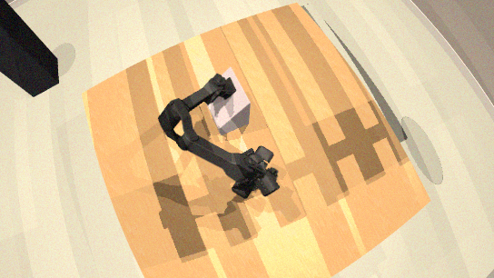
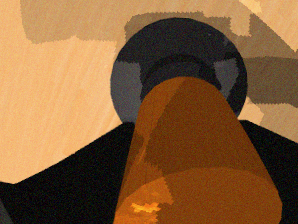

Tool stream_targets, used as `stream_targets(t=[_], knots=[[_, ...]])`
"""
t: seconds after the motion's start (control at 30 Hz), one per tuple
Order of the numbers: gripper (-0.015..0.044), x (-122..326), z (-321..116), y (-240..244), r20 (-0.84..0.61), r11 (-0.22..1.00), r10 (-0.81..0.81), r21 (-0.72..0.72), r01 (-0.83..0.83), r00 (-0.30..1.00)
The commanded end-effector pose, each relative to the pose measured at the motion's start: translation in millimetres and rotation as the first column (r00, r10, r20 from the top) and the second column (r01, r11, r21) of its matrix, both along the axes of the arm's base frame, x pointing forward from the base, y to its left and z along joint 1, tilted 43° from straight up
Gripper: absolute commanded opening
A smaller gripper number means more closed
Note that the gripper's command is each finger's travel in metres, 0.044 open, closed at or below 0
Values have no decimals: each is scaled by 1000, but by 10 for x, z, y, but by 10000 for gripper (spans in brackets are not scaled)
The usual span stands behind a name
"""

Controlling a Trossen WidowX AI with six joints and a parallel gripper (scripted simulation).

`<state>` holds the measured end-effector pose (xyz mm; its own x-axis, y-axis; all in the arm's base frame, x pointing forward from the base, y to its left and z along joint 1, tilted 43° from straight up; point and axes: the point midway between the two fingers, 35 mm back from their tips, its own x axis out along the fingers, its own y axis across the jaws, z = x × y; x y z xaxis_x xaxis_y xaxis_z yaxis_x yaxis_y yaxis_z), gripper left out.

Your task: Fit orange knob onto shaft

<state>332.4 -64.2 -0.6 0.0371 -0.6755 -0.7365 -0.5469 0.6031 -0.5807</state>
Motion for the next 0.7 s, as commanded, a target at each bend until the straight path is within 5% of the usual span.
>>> stream_targets(t=[0.0, 0.67], knots=[[0, 7, 11, 18, 65, 998, -68, 6, 67, 996], [0, 4, -21, -23, 122, 991, -131, 15, 130, 984]])
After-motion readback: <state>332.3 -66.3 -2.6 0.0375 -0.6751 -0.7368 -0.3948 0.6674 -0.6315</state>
